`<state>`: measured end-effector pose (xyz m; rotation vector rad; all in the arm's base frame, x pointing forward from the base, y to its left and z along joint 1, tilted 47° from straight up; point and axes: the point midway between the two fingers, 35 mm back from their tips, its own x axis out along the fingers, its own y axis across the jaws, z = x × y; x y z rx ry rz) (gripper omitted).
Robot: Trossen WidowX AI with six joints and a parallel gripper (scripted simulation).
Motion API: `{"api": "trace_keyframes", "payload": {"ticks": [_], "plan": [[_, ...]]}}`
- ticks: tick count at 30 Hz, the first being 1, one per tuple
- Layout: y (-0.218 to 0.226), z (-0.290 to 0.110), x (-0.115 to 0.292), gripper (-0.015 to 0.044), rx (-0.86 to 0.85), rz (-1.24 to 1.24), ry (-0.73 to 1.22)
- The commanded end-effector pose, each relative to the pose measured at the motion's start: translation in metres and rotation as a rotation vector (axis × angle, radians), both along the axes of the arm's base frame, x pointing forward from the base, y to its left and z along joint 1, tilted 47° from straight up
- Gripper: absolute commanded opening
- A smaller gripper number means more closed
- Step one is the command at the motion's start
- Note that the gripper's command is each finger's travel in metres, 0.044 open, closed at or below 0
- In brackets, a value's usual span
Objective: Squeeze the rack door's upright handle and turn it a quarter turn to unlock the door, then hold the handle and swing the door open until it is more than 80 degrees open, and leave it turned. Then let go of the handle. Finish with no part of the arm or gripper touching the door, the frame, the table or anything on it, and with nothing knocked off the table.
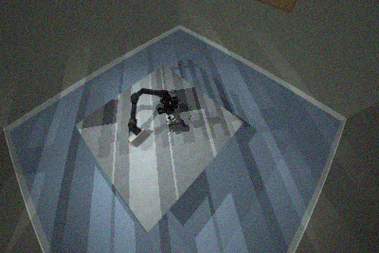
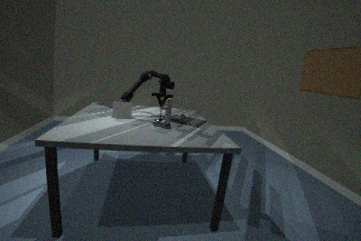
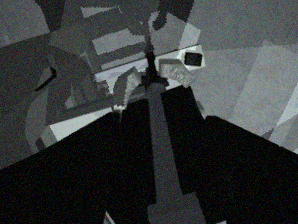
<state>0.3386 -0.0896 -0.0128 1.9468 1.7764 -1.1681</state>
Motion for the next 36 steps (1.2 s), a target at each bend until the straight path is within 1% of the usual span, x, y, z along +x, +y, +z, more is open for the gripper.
{"api": "trace_keyframes", "payload": {"ticks": [1,2,3,6,36], "plan": [[0.0011,0.0004,0.0001,0.0251,0.004,-0.006,0.005],[0.0011,0.0004,0.0001,0.0278,0.004,-0.006,0.005],[0.0011,0.0004,0.0001,0.0287,0.004,-0.006,0.005],[0.0011,0.0004,0.0001,0.0287,0.009,0.045,-0.048],[0.0011,0.0004,0.0001,0.0287,0.111,1.078,-1.113]]}}
